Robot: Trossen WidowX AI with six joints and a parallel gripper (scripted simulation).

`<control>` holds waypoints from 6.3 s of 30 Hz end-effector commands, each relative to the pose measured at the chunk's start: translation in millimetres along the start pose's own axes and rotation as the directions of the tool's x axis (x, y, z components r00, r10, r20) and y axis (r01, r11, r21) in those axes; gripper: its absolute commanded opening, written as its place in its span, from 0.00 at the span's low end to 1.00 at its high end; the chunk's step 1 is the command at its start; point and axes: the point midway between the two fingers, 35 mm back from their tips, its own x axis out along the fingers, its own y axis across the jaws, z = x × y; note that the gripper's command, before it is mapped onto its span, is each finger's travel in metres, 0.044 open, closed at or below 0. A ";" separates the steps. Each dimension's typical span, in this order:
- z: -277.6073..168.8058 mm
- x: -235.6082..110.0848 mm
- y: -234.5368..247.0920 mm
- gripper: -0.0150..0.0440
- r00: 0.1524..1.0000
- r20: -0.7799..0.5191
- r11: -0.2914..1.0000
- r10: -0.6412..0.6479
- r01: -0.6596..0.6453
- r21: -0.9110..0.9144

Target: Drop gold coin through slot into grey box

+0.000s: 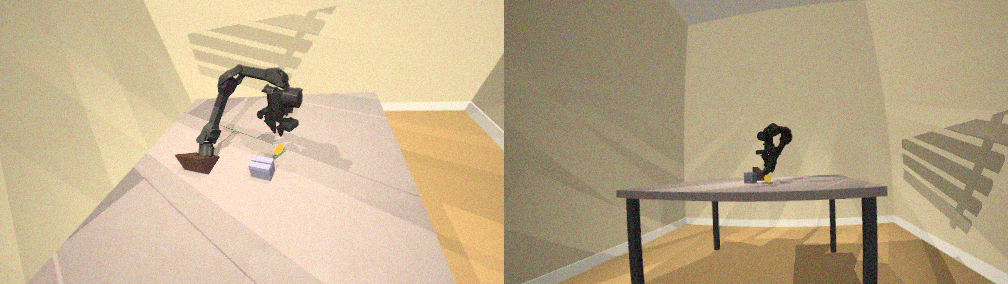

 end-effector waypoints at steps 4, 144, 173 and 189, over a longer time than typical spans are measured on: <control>-15.5 -9.0 -4.8 0.53 0.999 0.048 0.997 0.016 -0.019 0.071; -8.6 6.9 -12.3 0.25 0.999 0.049 0.676 0.015 -0.047 0.735; -38.8 7.5 -23.8 0.25 0.999 0.042 0.440 0.010 -0.042 0.897; -80.0 9.1 -30.5 0.25 0.999 0.037 0.439 0.009 -0.037 0.898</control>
